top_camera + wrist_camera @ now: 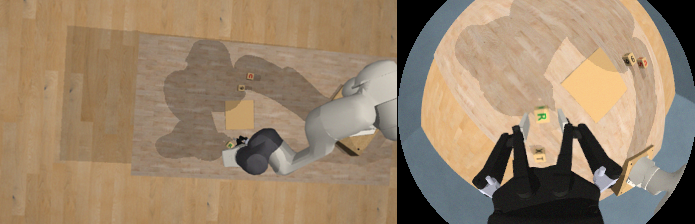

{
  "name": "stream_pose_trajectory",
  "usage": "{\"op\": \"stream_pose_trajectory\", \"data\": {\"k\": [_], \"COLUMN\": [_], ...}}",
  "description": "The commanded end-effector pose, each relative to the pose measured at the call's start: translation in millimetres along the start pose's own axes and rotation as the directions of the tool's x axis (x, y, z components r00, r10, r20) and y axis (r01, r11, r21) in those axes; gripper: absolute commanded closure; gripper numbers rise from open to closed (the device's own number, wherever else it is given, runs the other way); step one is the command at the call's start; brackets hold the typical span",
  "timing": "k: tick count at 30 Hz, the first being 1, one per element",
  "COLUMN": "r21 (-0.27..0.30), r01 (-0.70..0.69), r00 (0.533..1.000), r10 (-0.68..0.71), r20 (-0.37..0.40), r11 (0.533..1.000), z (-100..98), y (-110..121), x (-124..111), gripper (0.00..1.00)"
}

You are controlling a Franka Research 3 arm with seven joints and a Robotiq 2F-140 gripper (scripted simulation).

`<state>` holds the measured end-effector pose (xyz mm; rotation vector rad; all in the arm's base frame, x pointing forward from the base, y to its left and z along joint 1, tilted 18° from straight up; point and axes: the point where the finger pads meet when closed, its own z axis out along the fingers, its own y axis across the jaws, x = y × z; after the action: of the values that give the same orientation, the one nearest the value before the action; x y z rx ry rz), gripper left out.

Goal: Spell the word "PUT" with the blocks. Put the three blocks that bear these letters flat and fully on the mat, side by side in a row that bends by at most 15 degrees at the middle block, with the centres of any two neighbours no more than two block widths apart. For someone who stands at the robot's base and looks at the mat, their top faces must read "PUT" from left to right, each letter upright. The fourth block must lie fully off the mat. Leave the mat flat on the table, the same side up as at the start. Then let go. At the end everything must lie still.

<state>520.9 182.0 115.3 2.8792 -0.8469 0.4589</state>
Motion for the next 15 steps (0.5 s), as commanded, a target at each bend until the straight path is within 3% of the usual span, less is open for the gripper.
{"op": "stream_pose_trajectory", "data": {"k": [1, 15], "r21": [0.009, 0.009], "r01": [-0.003, -0.003], "r00": [1.0, 1.0], "r10": [0.003, 0.003], "r20": [0.0, 0.0], "r11": [1.0, 1.0], "z": [7.2, 25.2], "y": [-2.3, -2.5], "x": [2.1, 2.1], "gripper": [0.6, 0.6]}}
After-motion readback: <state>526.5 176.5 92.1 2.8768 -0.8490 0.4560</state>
